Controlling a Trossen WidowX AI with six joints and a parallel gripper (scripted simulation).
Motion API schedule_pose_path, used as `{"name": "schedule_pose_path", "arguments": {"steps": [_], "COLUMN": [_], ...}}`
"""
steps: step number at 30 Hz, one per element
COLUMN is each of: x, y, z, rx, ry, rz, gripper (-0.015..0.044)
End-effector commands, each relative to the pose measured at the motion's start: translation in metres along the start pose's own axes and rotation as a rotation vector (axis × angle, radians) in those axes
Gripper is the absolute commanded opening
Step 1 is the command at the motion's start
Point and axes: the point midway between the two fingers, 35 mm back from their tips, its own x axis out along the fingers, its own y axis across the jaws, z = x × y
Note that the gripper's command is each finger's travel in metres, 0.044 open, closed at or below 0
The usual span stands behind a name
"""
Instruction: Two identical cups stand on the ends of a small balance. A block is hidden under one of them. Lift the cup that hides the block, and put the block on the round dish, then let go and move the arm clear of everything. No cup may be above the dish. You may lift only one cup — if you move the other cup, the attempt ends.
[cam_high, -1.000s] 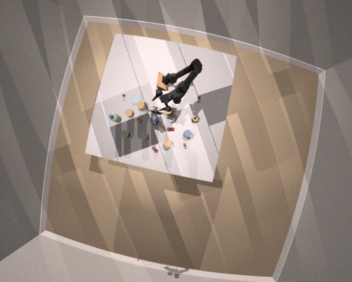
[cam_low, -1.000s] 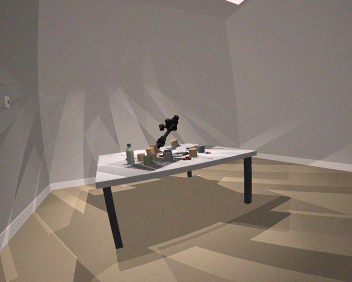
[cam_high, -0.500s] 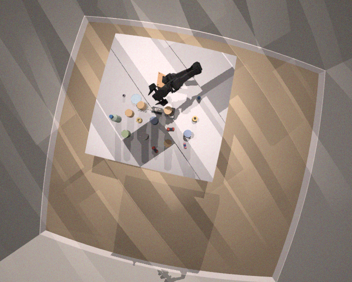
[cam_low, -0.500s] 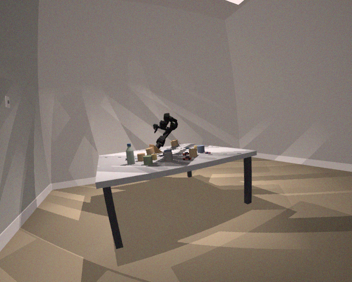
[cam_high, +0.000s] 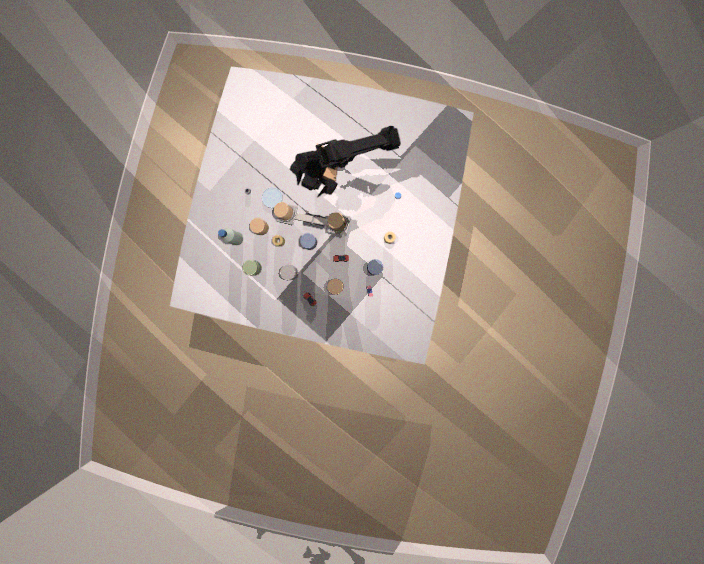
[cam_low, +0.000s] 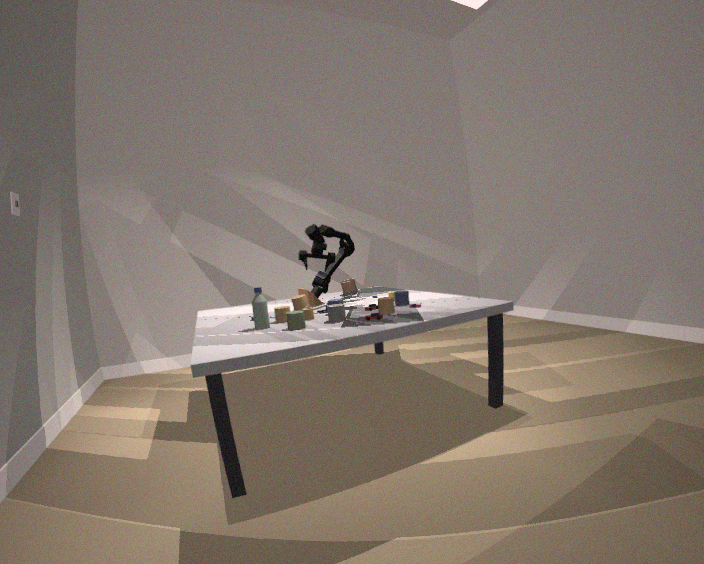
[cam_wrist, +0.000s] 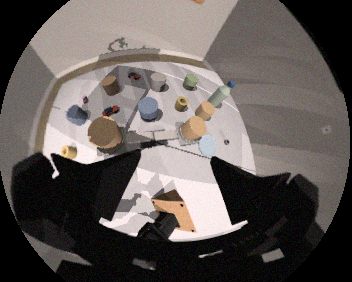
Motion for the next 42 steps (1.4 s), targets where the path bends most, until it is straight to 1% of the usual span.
{"name": "schedule_pose_path", "arguments": {"steps": [1, 10, 12, 17, 22, 30, 42], "x": [-0.009, -0.035, -0.039, -0.040, -0.033, -0.015, 0.020], "y": [-0.001, -0.004, -0.005, -0.005, -0.011, -0.026, -0.044], "z": [-0.004, -0.005, -0.005, -0.005, 0.001, 0.015, 0.036], "rx": [-0.036, -0.108, -0.117, -0.121, -0.203, -0.444, -0.828], "ry": [-0.025, -0.178, -0.208, -0.211, -0.178, -0.094, 0.018], "rz": [0.099, 0.297, 0.319, 0.321, 0.311, 0.304, 0.345], "gripper": [0.0440, 0.0440, 0.0440, 0.0440, 0.0440, 0.0440, 0.0440]}}
